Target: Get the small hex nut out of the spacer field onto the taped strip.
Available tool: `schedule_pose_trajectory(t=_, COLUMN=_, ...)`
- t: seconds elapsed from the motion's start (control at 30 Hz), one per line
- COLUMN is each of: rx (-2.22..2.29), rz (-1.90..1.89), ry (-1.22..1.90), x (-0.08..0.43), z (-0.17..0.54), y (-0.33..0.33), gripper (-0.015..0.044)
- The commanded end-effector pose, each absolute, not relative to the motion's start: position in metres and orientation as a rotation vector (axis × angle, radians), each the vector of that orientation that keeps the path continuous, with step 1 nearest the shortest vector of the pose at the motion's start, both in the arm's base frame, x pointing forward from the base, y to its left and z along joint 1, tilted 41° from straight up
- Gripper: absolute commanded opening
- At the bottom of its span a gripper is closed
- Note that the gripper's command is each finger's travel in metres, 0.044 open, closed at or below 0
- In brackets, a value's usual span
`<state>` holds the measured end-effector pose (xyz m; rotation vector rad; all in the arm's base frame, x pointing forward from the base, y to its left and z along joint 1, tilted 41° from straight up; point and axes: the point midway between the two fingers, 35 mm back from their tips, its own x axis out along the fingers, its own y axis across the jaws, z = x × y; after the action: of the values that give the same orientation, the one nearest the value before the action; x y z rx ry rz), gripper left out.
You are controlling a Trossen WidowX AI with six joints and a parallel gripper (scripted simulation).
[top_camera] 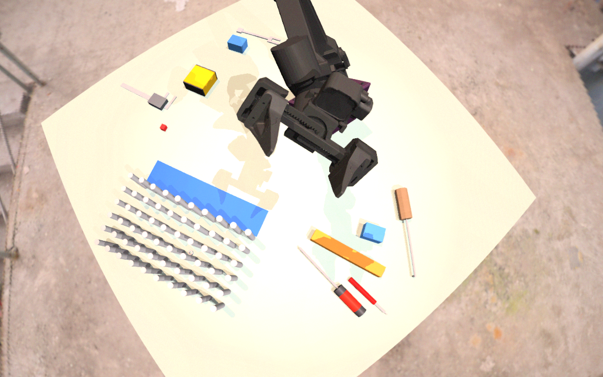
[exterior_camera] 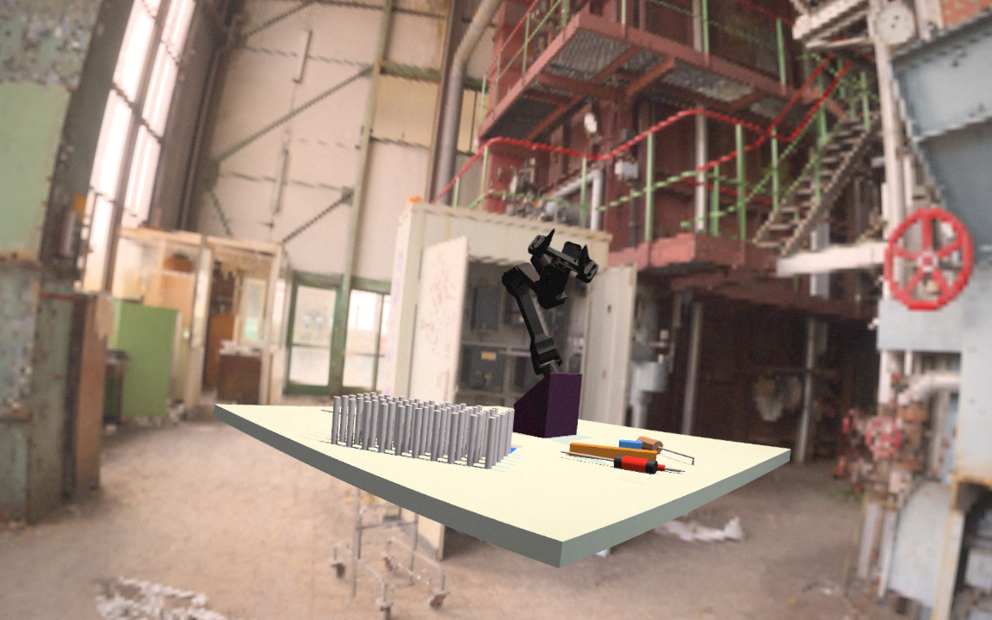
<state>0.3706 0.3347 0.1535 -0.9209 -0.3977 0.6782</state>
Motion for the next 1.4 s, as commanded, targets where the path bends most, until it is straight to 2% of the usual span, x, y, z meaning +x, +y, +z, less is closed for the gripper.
schedule_pose_trajectory(t=0.0, rx=-0.856, rz=0.601, ry=-0.233, x=0.402, z=0.131, y=0.270, gripper=0.0440)
schedule_pose_trajectory(t=0.37, rx=-0.610, rz=0.290, ry=0.159, x=0.434, z=0.076, y=0.093, gripper=0.0440)
schedule_pose_trajectory(t=0.73, rx=-0.256, rz=-0.123, ry=0.458, x=0.384, z=0.023, y=-0.073, gripper=0.0440)
schedule_pose_trajectory(t=1.37, rx=-0.232, rz=-0.151, ry=0.472, x=0.379, z=0.020, y=-0.081, gripper=0.0440)
